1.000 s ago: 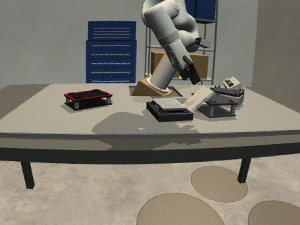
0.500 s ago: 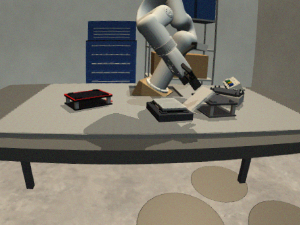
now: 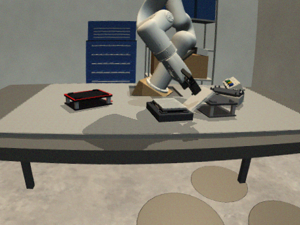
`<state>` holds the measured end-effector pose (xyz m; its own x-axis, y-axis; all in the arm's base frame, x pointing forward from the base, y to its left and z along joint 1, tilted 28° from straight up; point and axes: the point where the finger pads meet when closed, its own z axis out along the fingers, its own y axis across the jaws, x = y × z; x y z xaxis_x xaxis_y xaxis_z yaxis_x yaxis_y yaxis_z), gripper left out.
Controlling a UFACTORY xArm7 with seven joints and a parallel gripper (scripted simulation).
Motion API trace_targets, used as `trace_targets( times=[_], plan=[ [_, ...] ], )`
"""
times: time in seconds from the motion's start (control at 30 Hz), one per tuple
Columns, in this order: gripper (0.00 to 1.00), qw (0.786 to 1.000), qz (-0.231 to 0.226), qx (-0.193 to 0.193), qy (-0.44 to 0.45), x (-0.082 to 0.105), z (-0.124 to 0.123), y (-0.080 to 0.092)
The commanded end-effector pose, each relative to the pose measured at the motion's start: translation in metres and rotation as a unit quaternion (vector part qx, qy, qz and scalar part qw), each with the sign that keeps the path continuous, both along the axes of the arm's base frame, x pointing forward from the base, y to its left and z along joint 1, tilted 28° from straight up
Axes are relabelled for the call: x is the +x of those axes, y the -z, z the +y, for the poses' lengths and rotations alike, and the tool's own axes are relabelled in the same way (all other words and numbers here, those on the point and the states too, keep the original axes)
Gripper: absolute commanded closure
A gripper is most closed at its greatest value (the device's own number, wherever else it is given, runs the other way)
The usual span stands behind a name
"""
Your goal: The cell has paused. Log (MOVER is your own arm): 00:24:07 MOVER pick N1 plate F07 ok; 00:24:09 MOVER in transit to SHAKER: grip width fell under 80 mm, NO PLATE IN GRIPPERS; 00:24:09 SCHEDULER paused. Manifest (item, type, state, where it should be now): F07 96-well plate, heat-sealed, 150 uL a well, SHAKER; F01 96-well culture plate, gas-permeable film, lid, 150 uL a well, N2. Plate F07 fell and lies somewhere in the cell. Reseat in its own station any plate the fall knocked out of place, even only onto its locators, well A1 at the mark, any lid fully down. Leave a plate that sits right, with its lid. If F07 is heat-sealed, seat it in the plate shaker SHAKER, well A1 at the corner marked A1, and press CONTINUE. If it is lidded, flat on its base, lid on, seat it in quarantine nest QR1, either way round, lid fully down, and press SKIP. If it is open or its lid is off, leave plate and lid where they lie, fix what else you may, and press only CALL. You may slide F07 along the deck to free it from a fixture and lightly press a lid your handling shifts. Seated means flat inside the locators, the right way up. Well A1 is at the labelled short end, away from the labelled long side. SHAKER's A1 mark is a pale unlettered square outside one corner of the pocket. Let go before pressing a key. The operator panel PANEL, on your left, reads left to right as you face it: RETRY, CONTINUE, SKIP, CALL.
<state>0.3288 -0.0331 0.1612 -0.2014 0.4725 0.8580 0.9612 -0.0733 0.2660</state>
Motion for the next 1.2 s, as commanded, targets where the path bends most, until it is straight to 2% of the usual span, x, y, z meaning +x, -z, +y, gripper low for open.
trace_targets(
  times=[0.0, 0.23, 1.17],
  plan=[
    [0.00, 1.000, -0.001, 0.000, 0.001, 0.0028, 0.0025, 0.0059],
    [0.00, 1.000, -0.001, 0.000, 0.001, 0.0048, 0.0058, 0.0121],
    [0.00, 1.000, -0.001, 0.000, 0.000, 0.0053, 0.0078, 0.0131]
  ],
)
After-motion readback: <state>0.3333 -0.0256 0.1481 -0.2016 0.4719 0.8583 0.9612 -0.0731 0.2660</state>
